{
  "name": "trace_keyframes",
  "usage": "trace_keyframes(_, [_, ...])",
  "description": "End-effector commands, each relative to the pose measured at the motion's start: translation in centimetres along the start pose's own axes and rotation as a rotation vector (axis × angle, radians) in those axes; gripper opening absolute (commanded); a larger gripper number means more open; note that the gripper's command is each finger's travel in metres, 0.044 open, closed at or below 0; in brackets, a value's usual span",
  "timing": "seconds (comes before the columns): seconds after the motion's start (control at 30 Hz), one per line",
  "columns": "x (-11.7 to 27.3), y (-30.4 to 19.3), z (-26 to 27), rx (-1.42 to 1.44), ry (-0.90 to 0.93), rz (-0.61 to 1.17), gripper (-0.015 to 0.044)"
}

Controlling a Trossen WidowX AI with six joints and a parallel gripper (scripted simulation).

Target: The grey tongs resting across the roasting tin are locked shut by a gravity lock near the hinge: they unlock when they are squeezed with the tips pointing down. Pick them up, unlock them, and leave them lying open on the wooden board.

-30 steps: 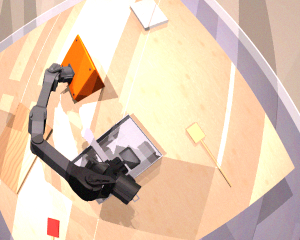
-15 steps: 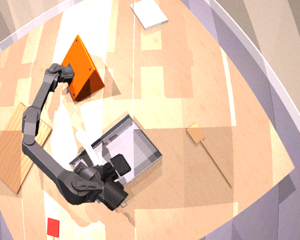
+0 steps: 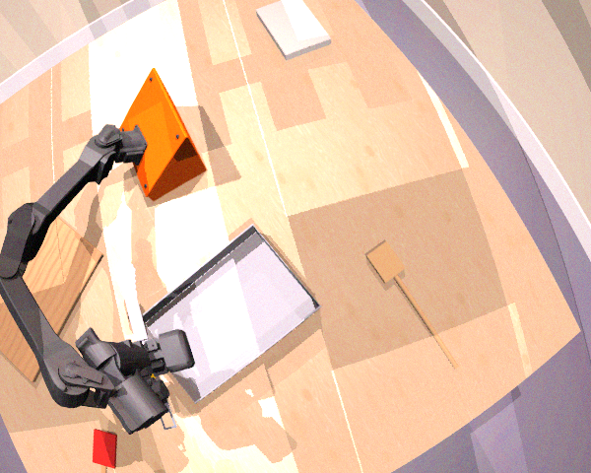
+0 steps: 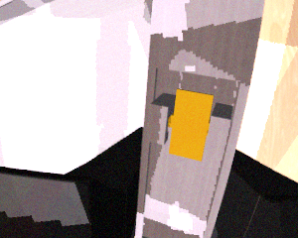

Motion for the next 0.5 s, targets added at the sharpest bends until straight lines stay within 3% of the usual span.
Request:
trace_keyframes(0.0, [0.7,-1.3,-2.2,-0.059,-0.009,-0.008,-0.015])
trace_keyframes(0.47, [2.6,-6.1,-9.4,-0.279,-0.025,-0.038,-0.015])
Point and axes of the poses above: the point midway between the two fingers, 35 mm back from their tips, its own x axis back along the fingers, its own z axis across the jaws, y = z × x, the point moved 10 cm from there along x, back along the fingers, and after that the axes turned 13 degrees about x, right-handed, at the moved point
